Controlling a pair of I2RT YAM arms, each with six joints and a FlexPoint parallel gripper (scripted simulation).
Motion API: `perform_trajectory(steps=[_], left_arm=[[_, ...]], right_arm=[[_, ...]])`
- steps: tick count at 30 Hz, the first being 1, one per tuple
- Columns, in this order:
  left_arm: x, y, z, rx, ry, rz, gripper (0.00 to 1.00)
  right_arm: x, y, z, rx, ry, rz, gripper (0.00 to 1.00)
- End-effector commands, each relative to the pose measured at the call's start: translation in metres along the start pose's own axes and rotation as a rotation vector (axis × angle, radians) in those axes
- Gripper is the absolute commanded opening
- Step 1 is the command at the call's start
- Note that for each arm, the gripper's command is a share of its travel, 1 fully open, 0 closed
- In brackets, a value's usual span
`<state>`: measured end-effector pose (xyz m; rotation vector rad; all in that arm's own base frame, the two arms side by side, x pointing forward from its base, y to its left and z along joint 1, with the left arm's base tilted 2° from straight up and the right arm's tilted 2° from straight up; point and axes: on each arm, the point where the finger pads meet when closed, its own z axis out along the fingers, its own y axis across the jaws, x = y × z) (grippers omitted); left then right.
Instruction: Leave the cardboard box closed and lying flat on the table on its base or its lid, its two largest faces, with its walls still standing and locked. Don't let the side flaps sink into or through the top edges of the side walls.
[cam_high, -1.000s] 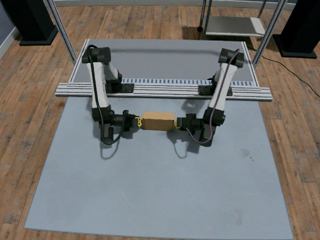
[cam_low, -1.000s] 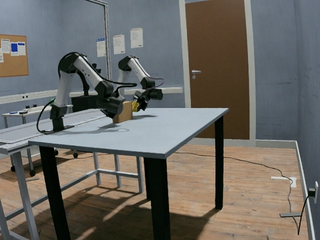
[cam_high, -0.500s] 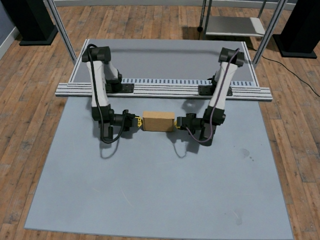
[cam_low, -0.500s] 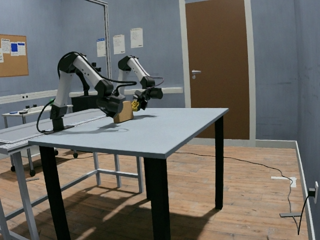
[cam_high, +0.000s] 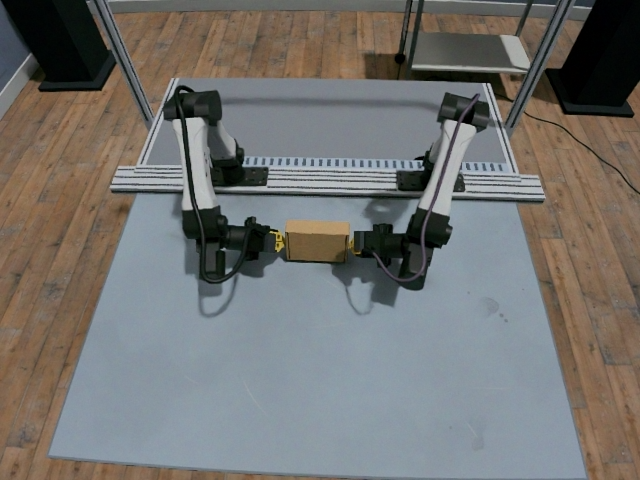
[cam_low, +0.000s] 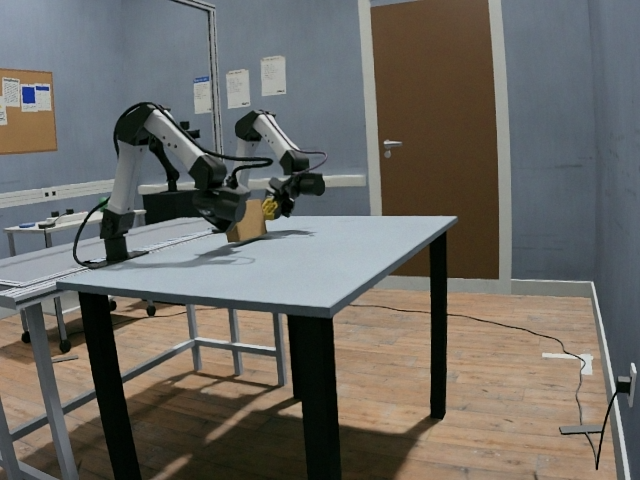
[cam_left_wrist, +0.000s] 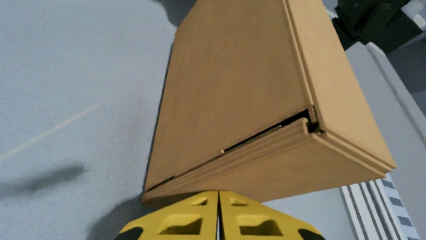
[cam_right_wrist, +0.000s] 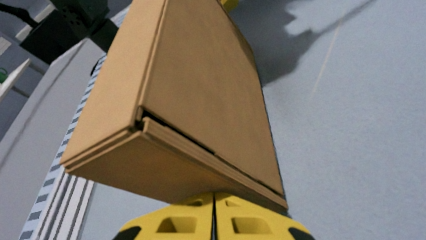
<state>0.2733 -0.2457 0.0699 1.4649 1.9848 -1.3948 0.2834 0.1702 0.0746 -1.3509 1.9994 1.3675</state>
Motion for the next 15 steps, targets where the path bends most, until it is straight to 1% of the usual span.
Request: perform_trajectory(steps=[1, 4, 7, 9, 11, 12, 15], left_arm=[[-0.0245, -0.0096, -0.0003, 0.012, -0.022, 0.059, 0.0], [-0.0278, -0.0122, -0.0022, 0.01, -0.024, 0.066, 0.0], [-0.0279, -0.0121, -0.0022, 0.01, -0.024, 0.065, 0.0], [-0.0292, -0.0126, -0.0028, 0.01, -0.024, 0.066, 0.0], [-0.0292, -0.0126, -0.0028, 0.01, -0.024, 0.066, 0.0], [-0.0273, -0.0092, -0.0008, 0.011, -0.024, 0.065, 0.0], [-0.0311, -0.0131, -0.0038, 0.008, -0.026, 0.071, 0.0]], right_arm=[[-0.0144, 0.0068, 0.0026, -0.016, -0.011, -0.021, 0.0], [-0.02, 0.0083, -0.0004, -0.009, -0.014, -0.037, 0.0], [-0.0171, 0.0101, 0.0008, -0.016, -0.011, -0.023, 0.0], [-0.0212, 0.0093, -0.0011, -0.009, -0.013, -0.035, 0.0], [-0.0212, 0.0093, -0.0011, -0.009, -0.013, -0.035, 0.0], [-0.015, 0.0101, 0.0019, -0.014, -0.012, -0.027, 0.0], [-0.0168, 0.0112, 0.0008, -0.015, -0.011, -0.024, 0.0]])
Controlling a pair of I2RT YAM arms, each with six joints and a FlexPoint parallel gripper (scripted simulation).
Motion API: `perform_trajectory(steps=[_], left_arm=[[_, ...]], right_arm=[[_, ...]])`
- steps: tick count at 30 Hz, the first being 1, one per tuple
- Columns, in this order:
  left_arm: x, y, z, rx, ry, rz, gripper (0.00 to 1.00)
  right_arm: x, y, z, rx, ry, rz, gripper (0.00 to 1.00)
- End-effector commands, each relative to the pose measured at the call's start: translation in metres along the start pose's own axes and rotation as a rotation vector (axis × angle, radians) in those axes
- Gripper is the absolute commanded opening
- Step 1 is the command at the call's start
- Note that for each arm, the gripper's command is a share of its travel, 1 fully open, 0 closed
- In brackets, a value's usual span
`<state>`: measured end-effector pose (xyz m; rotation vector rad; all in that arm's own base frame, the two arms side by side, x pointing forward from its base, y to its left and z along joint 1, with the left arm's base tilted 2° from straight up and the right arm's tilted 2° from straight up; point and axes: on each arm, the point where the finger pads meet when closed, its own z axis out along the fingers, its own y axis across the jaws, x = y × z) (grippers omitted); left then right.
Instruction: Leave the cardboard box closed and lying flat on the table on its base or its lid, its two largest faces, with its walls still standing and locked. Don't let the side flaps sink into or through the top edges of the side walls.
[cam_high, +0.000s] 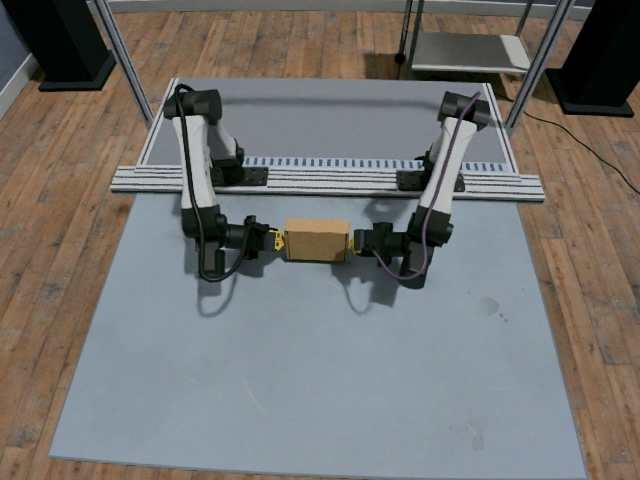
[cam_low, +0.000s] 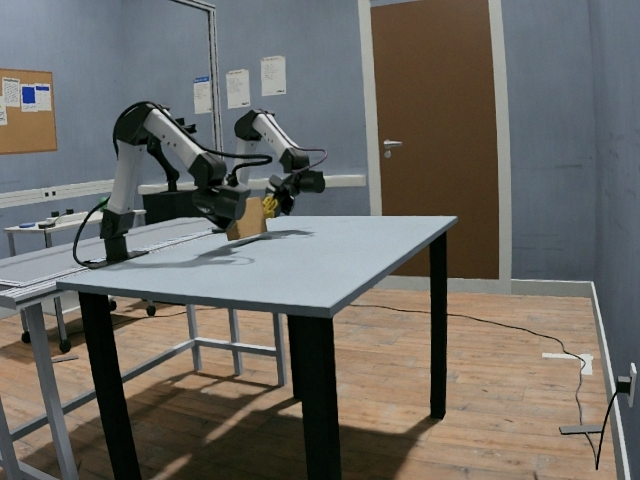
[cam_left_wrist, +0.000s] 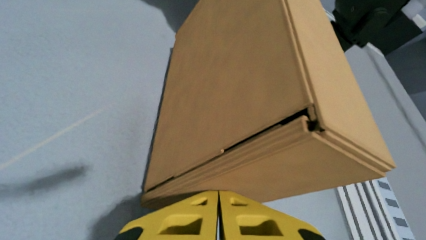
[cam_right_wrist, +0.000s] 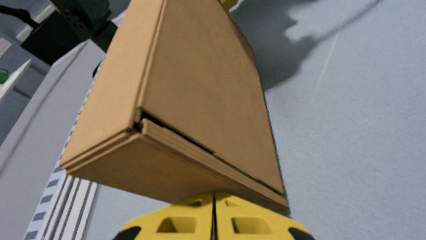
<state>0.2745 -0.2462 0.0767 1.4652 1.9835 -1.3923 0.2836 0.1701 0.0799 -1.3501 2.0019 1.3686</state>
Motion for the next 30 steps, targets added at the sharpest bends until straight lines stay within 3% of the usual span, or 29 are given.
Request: perform_trajectory(steps=[1, 20, 30], left_arm=[[-0.025, -0.01, 0.0, 0.009, -0.025, 0.07, 0.0], [-0.028, -0.008, -0.001, -0.003, -0.031, 0.096, 0.0], [-0.014, -0.011, 0.004, 0.008, -0.019, 0.068, 0.0]], right_arm=[[-0.014, 0.009, 0.003, -0.013, -0.013, -0.029, 0.0], [-0.006, 0.009, 0.007, -0.015, -0.011, -0.025, 0.0], [-0.012, 0.008, 0.004, 0.0, -0.014, -0.053, 0.0]])
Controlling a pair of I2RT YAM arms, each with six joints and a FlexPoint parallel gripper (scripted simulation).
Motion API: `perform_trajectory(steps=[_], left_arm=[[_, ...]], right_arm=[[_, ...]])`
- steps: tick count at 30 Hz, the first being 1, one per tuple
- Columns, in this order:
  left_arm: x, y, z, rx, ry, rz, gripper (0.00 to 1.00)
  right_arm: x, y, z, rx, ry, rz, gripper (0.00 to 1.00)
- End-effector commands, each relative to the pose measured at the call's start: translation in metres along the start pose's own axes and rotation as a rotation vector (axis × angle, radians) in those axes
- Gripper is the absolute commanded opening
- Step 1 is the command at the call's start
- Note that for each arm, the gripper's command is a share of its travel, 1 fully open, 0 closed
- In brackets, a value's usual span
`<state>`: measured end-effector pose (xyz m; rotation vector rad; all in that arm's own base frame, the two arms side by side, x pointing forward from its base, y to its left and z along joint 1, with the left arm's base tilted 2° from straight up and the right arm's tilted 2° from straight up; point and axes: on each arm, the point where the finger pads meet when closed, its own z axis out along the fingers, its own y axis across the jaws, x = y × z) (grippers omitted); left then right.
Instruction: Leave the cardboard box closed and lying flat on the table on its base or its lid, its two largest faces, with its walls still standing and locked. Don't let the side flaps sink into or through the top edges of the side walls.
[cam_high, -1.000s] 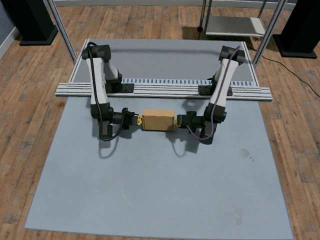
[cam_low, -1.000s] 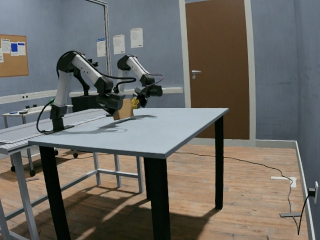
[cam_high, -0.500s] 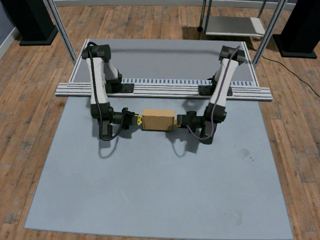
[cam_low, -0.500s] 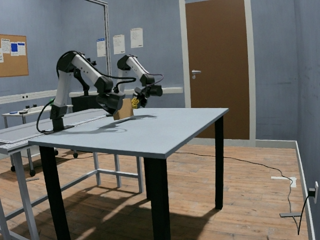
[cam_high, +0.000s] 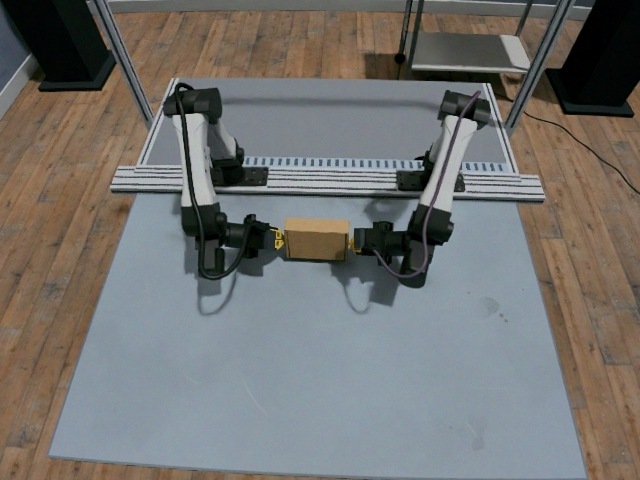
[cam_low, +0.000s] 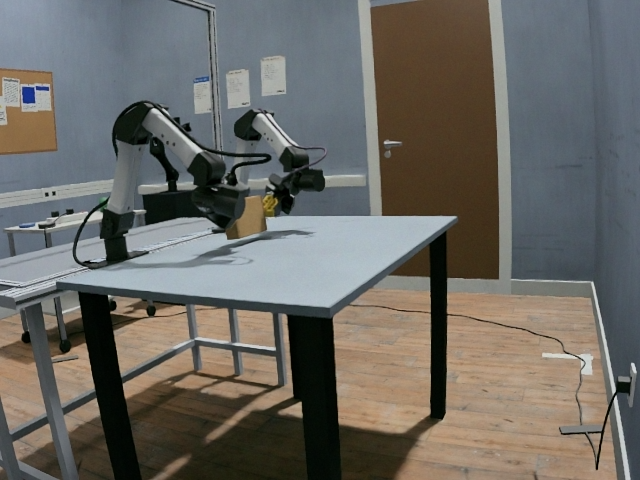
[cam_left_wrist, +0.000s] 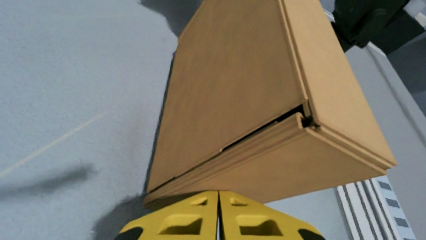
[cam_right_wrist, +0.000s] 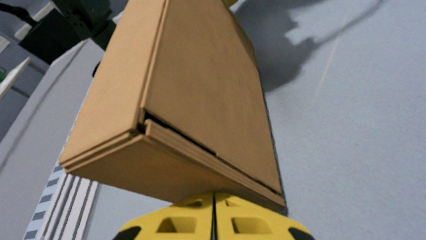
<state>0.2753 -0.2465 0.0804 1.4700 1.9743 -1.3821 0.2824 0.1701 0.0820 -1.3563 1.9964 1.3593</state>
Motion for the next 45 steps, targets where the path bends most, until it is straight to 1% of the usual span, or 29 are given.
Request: perform_trajectory(steps=[1, 4, 8, 10, 13, 17, 18, 21, 23, 26, 30, 34, 35, 38, 42, 45], left_arm=[[-0.0094, -0.0101, 0.0061, 0.014, -0.016, 0.053, 0.0], [-0.0116, -0.0099, 0.0053, 0.009, -0.018, 0.065, 0.0], [-0.013, -0.0104, 0.0046, 0.002, -0.02, 0.076, 0.0], [-0.0114, -0.0099, 0.0052, 0.002, -0.019, 0.076, 0.0], [-0.0127, -0.0101, 0.0046, -0.004, -0.02, 0.087, 0.0], [-0.0127, -0.0098, 0.0046, -0.006, -0.02, 0.092, 0.0], [-0.0067, -0.0067, 0.0082, 0.001, -0.013, 0.074, 0.0], [-0.0136, -0.0097, 0.0042, -0.013, -0.021, 0.106, 0.0], [-0.0127, -0.0092, 0.0045, -0.016, -0.02, 0.109, 0.0], [-0.0125, -0.0088, 0.0048, -0.019, -0.02, 0.117, 0.0], [-0.0133, -0.0086, 0.0044, -0.027, -0.021, 0.133, 0.0], [-0.0132, -0.0083, 0.0043, -0.031, -0.021, 0.139, 0.0], [-0.0091, -0.0061, 0.0068, -0.027, -0.016, 0.128, 0.0], [-0.0139, -0.0082, 0.0041, -0.039, -0.021, 0.155, 0.0], [-0.0135, -0.0075, 0.0043, -0.046, -0.021, 0.166, 0.0], [-0.0138, -0.0072, 0.0042, -0.053, -0.021, 0.177, 0.0]], right_arm=[[-0.0063, 0.0046, 0.0071, -0.012, -0.012, -0.028, 0.0], [-0.0121, 0.007, 0.0038, 0.002, -0.016, -0.056, 0.0], [-0.0061, 0.0051, 0.0072, -0.006, -0.012, -0.04, 0.0], [-0.0117, 0.007, 0.004, 0.008, -0.016, -0.066, 0.0], [-0.0071, 0.005, 0.0067, 0.002, -0.013, -0.054, 0.0], [-0.0099, 0.0065, 0.0049, 0.011, -0.015, -0.07, 0.0], [-0.0101, 0.0025, 0.0056, 0.011, -0.014, -0.069, 0.0], [-0.011, 0.0063, 0.0044, 0.018, -0.016, -0.083, 0.0], [-0.0078, 0.0047, 0.0061, 0.015, -0.014, -0.076, 0.0], [-0.0115, 0.0059, 0.0041, 0.027, -0.016, -0.098, 0.0], [-0.0087, 0.0045, 0.0058, 0.028, -0.014, -0.099, 0.0], [-0.0117, 0.0053, 0.004, 0.037, -0.016, -0.116, 0.0], [-0.0035, 0.0011, 0.009, 0.022, -0.01, -0.086, 0.0], [-0.0124, 0.0052, 0.0036, 0.046, -0.017, -0.132, 0.0], [-0.009, 0.0032, 0.0056, 0.046, -0.015, -0.131, 0.0], [-0.0119, 0.004, 0.004, 0.058, -0.017, -0.153, 0.0]])
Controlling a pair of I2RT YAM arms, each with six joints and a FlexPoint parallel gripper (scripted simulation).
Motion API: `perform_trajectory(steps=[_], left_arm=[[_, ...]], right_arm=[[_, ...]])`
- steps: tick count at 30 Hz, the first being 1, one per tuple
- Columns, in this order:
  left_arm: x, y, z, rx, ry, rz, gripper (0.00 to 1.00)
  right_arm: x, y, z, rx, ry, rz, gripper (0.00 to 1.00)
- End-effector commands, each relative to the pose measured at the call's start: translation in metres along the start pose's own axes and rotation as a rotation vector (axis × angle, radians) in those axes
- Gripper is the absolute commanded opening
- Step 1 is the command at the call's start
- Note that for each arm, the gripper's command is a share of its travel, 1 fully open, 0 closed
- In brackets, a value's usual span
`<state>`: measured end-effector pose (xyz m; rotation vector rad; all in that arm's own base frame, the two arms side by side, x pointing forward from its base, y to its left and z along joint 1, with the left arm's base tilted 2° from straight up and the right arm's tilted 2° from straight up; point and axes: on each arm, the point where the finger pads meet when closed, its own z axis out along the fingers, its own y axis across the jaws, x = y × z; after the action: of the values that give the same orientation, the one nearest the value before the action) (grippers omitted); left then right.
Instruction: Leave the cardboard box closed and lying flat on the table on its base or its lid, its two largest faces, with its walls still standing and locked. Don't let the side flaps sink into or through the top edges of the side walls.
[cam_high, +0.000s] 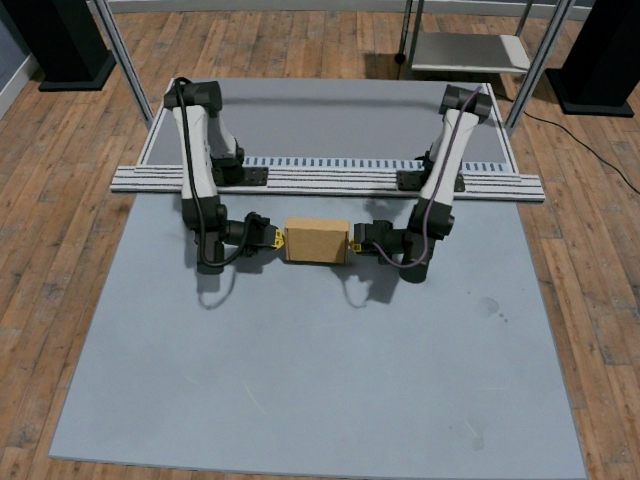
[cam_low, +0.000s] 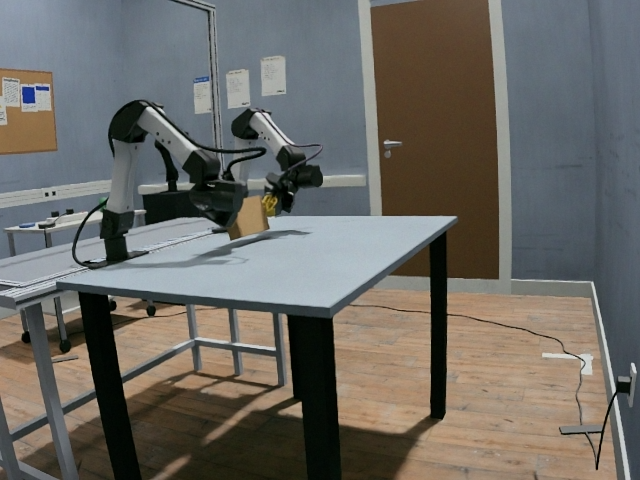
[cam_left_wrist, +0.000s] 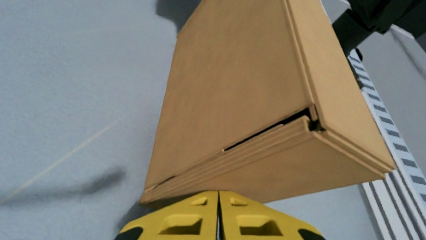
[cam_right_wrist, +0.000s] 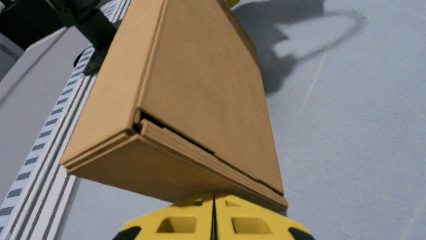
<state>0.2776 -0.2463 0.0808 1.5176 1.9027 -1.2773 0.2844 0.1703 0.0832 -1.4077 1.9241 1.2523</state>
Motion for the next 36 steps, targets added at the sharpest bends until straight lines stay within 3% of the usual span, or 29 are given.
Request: perform_trajectory(steps=[1, 36], left_arm=[[-0.0135, -0.0079, 0.0045, 0.0, -0.025, 0.086, 0.0], [-0.0147, -0.0037, 0.0036, -0.077, -0.026, 0.217, 0.0]], right_arm=[[-0.0103, 0.0042, 0.0046, 0.005, -0.015, -0.057, 0.0], [-0.0114, 0.0001, 0.0042, 0.08, -0.017, -0.186, 0.0]])
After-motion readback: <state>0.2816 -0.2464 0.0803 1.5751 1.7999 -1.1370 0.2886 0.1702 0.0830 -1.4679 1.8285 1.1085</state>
